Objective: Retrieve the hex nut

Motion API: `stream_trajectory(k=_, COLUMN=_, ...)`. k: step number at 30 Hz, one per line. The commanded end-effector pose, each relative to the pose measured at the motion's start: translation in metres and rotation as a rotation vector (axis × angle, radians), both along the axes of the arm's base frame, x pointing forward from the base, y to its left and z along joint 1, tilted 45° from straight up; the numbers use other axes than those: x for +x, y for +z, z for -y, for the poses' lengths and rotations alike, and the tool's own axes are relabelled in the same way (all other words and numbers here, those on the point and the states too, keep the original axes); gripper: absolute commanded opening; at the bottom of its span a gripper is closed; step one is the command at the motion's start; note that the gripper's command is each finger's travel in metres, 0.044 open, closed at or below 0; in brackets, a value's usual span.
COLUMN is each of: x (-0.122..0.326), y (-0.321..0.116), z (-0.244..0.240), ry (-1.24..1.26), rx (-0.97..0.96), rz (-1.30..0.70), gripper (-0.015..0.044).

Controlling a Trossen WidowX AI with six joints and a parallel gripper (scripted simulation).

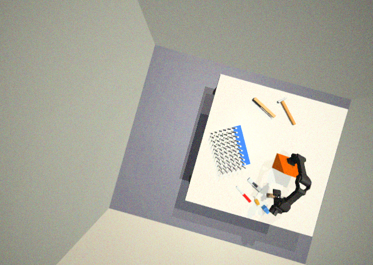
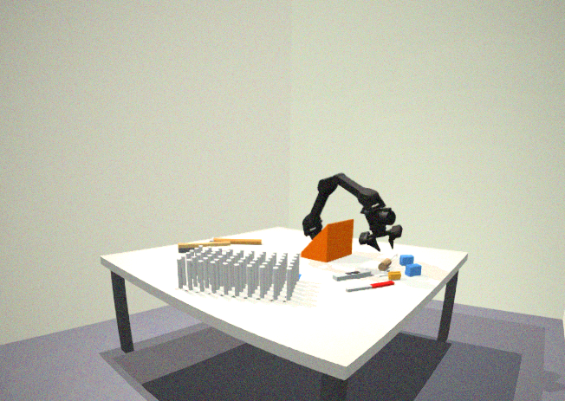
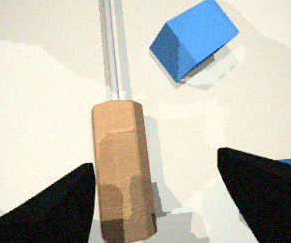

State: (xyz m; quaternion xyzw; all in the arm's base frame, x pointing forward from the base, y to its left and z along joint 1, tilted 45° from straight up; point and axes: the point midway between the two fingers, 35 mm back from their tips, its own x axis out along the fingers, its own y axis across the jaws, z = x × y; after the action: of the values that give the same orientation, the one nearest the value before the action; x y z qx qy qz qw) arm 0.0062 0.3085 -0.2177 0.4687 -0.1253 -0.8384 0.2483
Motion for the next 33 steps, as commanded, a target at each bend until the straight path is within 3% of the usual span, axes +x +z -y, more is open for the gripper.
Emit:
stream_trajectory(k=1, x=0.0, y=-0.006, z=0.006, ry=0.002, rx=-0.002, rz=-0.006, gripper=0.028)
stream_trajectory(k=33, x=0.006, y=-0.042, z=0.039, ry=0.001, rx=-0.003, rz=-0.004, gripper=0.028)
